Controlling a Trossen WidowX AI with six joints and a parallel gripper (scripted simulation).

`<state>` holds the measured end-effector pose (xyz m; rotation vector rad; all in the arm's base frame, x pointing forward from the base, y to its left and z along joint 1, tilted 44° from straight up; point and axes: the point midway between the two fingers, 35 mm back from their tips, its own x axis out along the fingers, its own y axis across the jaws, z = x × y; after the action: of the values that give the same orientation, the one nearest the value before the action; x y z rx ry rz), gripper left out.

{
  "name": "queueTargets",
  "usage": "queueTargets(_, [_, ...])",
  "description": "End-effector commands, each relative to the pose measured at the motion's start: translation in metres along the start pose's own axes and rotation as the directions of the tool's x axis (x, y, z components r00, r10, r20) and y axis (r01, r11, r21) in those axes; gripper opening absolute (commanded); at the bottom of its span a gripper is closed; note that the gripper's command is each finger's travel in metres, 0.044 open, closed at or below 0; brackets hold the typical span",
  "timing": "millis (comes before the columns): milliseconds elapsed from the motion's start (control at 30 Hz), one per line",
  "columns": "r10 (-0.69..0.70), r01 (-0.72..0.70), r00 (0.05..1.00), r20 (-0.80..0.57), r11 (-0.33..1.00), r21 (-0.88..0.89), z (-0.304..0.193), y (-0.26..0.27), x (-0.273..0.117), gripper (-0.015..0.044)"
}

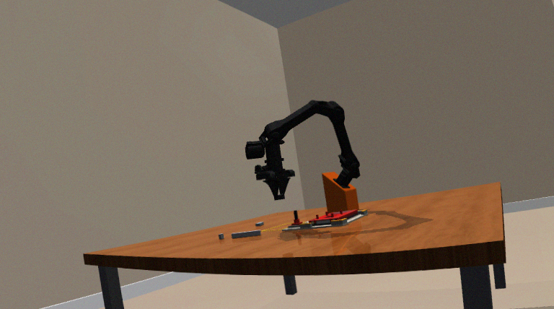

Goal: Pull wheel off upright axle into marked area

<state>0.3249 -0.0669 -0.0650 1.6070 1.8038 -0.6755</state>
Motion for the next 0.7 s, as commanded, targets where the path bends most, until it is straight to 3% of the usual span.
queueTargets(0, [-0.013, 0.013, 1.0, -0.005, 1.0, -0.003, 0.006, -0.008, 0.004, 0.0])
queueTargets(467, [-0.012, 0.012, 1.0, -0.005, 1.0, -0.003, 0.005, -0.007, 0.028, 0.0])
queueTargets(667, [-0.012, 0.012, 1.0, -0.005, 1.0, -0.003, 0.006, -0.006, 0.061, 0.0])
